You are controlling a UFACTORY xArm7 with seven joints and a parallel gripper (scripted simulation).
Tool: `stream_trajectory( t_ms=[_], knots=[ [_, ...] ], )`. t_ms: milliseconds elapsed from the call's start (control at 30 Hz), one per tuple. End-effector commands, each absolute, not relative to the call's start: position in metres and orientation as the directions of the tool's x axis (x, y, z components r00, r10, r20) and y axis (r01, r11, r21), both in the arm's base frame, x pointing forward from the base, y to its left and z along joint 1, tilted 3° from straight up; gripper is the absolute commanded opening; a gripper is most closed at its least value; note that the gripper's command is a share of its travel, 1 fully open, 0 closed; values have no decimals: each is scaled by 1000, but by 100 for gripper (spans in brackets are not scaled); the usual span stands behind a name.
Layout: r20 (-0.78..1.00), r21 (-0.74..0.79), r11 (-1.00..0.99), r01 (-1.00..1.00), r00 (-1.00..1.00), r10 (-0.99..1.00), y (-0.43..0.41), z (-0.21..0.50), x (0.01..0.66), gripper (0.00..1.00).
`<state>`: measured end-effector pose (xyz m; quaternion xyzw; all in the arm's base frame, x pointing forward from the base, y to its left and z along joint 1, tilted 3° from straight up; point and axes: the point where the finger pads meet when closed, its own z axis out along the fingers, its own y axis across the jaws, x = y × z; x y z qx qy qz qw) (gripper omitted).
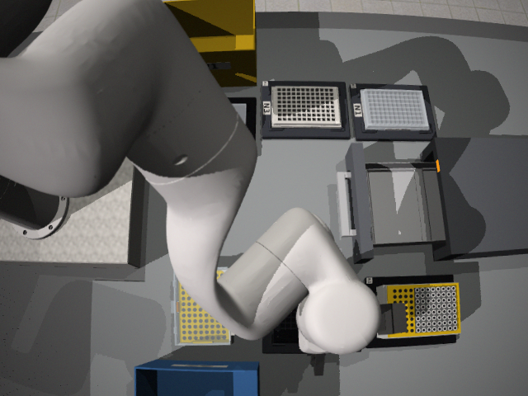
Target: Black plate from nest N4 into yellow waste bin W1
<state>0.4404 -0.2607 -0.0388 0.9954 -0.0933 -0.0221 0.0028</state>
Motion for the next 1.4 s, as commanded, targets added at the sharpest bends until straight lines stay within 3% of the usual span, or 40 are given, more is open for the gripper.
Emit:
stream_trajectory(
  t_ms=[0, 700, 733, 1367],
  knots=[
    [-39, 11, -983, -186, 982, -186, -262, -40, 442, 100],
    [-39, 11, -983, -186, 982, -186, -262, -42, 442, 100],
    [-39, 11, -983, -186, 982, -186, -262, -41, 442, 0],
    [-39, 11, -983, -186, 982, -186, -262, -41, 442, 0]
  ],
)
